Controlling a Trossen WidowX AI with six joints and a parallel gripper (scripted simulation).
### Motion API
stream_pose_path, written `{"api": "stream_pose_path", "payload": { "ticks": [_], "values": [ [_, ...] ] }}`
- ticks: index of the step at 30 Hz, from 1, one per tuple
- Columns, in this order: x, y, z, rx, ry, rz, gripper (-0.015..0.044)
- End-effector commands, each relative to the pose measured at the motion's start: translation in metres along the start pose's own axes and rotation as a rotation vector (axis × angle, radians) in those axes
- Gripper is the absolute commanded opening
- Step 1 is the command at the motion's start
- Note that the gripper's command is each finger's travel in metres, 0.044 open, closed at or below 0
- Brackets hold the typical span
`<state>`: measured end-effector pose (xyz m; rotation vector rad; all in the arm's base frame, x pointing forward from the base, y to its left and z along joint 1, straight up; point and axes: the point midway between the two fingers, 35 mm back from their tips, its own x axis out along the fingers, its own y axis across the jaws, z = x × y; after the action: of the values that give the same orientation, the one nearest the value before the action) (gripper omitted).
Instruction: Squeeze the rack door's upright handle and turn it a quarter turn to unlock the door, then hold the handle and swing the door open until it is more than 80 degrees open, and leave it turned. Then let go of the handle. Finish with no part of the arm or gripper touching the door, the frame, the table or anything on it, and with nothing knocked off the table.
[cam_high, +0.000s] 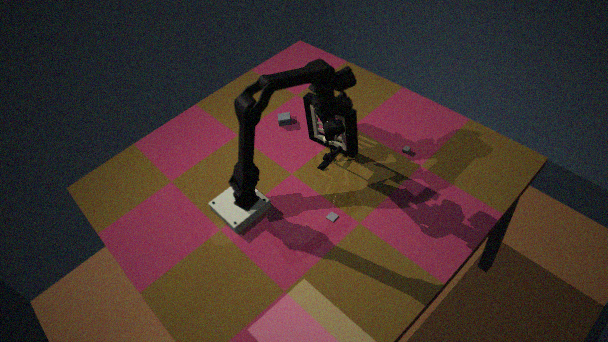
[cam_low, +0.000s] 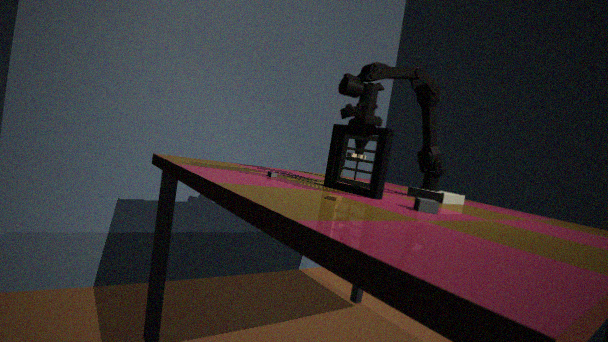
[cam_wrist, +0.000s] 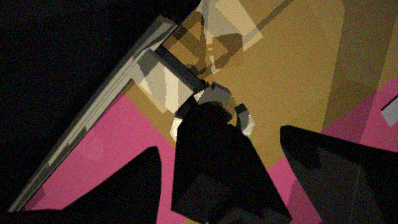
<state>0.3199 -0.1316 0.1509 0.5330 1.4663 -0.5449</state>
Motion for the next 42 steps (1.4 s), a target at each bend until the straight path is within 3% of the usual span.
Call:
{"api": "stream_pose_path", "payload": {
  "ticks": [1,42],
  "values": [
    [0.0003,0.0013,-0.0005,-0.205,0.001,0.004,0.0289],
    [0.0004,0.0014,-0.0006,-2.237,-0.003,0.005,0.0289]
  ]
}}
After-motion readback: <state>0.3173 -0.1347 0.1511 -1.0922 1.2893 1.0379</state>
